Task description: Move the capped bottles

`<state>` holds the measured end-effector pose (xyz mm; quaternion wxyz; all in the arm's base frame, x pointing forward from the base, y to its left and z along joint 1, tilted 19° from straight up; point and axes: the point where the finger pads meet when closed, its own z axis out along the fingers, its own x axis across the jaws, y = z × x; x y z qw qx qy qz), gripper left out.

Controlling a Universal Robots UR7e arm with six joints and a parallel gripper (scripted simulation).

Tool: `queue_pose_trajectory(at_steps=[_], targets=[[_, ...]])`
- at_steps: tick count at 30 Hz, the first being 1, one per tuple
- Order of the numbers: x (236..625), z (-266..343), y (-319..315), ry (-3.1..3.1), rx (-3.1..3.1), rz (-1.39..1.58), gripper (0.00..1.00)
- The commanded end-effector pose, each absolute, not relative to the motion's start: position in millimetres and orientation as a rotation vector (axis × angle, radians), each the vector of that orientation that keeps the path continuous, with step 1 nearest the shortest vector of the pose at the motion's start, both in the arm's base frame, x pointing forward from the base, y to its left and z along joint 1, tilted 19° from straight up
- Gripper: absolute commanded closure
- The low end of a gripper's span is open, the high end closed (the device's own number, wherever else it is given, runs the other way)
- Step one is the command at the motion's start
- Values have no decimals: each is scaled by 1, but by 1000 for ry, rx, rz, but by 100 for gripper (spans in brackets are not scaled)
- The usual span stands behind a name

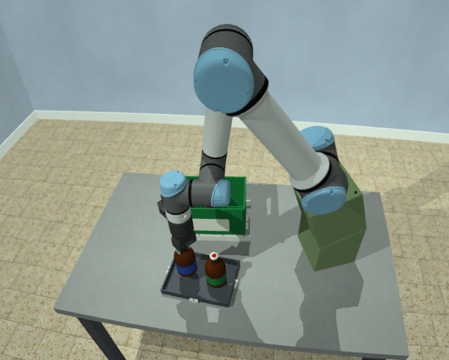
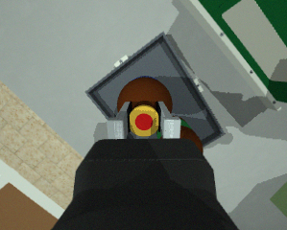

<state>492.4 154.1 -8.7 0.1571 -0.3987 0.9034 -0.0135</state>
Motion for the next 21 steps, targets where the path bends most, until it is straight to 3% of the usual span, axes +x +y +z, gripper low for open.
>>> queue_pose_trajectory(at_steps=[1,21], targets=[[493,-9,154,2583,-1140,-40,100],[500,-22,156,2580,-1139,-42,100]])
